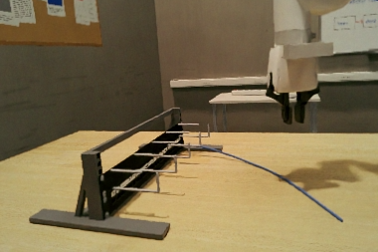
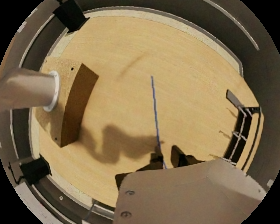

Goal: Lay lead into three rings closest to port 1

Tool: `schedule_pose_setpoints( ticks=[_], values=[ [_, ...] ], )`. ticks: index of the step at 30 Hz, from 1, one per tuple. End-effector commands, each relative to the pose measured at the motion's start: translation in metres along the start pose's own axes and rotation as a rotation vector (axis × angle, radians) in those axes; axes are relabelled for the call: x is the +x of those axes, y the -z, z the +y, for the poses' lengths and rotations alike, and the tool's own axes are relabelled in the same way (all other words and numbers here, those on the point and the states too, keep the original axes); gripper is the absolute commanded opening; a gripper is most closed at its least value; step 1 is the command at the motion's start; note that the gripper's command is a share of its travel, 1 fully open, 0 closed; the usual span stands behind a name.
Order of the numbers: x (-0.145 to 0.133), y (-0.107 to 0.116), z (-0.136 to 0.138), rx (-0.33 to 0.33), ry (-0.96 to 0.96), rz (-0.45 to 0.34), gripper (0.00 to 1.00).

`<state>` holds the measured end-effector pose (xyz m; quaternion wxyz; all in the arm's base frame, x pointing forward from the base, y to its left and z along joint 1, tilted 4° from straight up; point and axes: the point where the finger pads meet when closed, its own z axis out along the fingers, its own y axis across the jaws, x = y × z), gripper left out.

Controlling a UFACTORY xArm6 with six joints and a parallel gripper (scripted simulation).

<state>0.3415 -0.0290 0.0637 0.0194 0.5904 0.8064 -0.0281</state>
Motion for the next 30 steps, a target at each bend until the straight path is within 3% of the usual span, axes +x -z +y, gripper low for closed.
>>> schedule_pose_setpoints(
  ticks=[1, 30],
  values=[
    [-0.0003, 0.0010, 0.0012, -0.003, 0.000, -0.001, 0.00],
    [0.0038, 0.0009, 0.0032, -0.003, 0.048, -0.001, 0.00]
  ],
)
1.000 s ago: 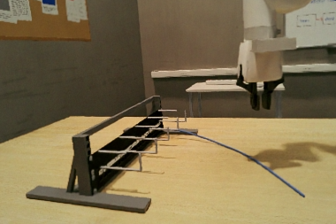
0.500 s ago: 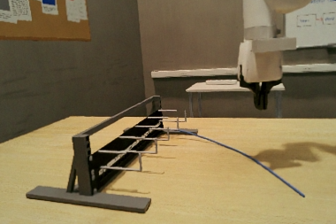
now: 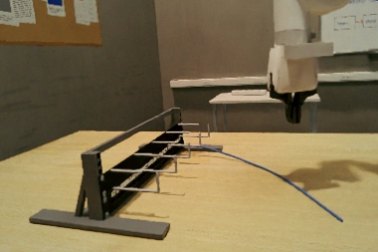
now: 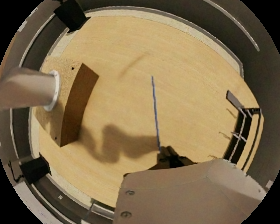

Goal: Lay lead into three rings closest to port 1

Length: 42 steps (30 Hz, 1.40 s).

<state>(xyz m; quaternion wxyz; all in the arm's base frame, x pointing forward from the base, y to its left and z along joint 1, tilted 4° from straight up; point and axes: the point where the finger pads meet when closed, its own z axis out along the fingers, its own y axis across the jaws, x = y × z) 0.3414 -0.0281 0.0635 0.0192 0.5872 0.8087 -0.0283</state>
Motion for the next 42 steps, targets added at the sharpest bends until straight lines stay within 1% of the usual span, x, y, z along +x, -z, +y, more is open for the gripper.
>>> schedule_pose_setpoints(
  ticks=[1, 5, 6, 42],
  values=[
    [0.0050, 0.0010, 0.0041, -0.003, 0.066, -0.002, 0.00],
    [0.0091, 0.0010, 0.0060, -0.003, 0.114, -0.002, 0.00],
    [0.0091, 0.0010, 0.0060, -0.003, 0.114, -0.002, 0.33],
    [0.0091, 0.0008, 0.0060, -0.003, 0.114, -0.002, 0.33]
  ],
)
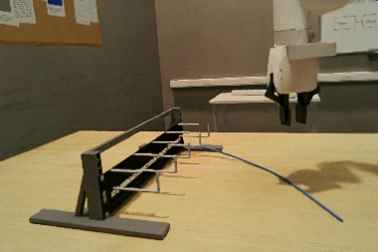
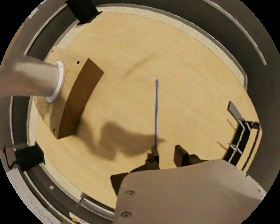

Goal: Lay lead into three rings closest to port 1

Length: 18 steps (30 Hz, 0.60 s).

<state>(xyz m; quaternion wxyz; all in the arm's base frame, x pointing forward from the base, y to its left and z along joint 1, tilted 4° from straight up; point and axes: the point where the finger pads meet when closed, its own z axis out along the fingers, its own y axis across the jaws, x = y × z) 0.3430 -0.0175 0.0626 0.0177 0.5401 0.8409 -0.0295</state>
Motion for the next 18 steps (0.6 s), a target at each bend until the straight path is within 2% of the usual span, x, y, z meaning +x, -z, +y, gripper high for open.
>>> schedule_pose_setpoints(
  ticks=[1, 10, 18],
  values=[
    [-0.001, 0.001, 0.001, -0.003, 0.000, -0.002, 0.33],
    [-0.001, -0.007, 0.001, -0.003, 0.000, -0.001, 0.33],
    [-0.001, -0.030, 0.001, -0.003, 0.000, -0.001, 0.33]
  ],
)
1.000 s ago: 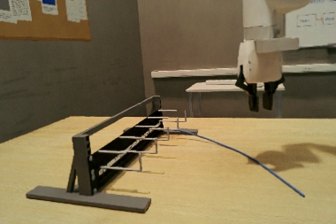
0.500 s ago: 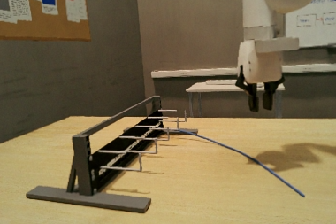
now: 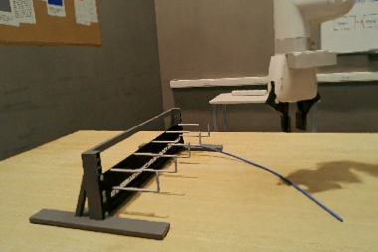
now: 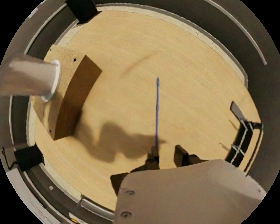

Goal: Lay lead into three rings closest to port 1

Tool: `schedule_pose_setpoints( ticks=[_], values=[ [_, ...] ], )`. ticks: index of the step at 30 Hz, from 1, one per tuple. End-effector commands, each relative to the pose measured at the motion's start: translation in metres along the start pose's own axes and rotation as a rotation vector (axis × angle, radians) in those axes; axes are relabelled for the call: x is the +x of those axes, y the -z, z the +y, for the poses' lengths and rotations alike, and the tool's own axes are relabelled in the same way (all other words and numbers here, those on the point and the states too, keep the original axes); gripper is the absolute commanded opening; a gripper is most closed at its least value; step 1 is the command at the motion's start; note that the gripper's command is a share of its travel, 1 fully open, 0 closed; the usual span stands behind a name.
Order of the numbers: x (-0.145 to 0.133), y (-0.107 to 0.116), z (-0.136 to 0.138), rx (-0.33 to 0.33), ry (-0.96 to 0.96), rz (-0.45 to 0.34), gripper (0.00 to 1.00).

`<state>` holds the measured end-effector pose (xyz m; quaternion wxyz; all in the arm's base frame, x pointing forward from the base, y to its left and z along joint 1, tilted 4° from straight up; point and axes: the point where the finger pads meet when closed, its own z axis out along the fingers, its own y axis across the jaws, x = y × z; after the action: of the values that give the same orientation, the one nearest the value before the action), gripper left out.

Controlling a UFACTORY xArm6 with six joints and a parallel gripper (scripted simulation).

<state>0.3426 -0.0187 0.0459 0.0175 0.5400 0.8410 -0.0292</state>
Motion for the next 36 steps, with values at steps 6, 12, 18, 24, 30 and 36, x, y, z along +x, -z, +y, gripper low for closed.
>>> schedule_pose_setpoints(
  ticks=[6, 12, 18, 24, 30, 36],
  values=[
    [-0.001, -0.031, 0.002, -0.003, 0.000, -0.002, 0.33],
    [-0.001, -0.061, 0.002, -0.003, 0.000, -0.002, 0.33],
    [-0.001, -0.089, 0.002, -0.003, 0.000, -0.002, 0.33],
    [-0.001, -0.102, 0.002, -0.003, 0.000, -0.002, 0.33],
    [-0.002, -0.113, 0.002, -0.003, 0.000, -0.002, 0.33],
    [-0.002, -0.119, 0.002, -0.003, 0.000, -0.002, 0.33]
  ],
)
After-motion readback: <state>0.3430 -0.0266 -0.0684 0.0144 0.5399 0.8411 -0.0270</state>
